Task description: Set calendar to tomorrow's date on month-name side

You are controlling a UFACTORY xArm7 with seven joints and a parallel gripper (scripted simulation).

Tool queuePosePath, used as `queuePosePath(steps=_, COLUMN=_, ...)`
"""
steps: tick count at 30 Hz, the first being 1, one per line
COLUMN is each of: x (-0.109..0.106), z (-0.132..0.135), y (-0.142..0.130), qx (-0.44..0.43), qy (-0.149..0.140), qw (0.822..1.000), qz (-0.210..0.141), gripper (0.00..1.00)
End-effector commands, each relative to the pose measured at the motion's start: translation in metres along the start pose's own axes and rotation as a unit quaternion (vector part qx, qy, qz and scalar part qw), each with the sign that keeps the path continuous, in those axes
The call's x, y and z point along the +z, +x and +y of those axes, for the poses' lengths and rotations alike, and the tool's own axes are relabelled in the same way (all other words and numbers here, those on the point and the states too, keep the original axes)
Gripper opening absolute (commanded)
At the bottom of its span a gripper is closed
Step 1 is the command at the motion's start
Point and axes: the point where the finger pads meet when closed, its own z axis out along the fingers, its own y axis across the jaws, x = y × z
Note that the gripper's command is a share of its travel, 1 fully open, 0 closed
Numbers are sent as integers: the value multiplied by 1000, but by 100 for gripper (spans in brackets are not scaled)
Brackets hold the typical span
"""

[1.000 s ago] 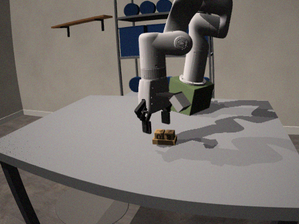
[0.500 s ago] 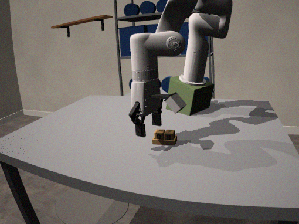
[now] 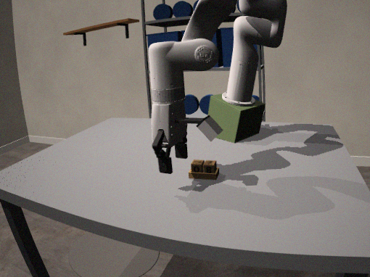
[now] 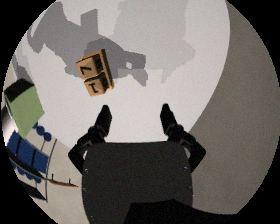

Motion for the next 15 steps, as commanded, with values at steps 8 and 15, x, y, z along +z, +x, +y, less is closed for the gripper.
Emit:
queuePosePath(steps=8, x=1, z=20, y=-14, qx=-22, qy=-3, qw=1000, qz=0, gripper=100)
queuePosePath(steps=15, x=16, z=20, y=-14, qx=-22, qy=-3, qw=1000, qz=0, gripper=100)
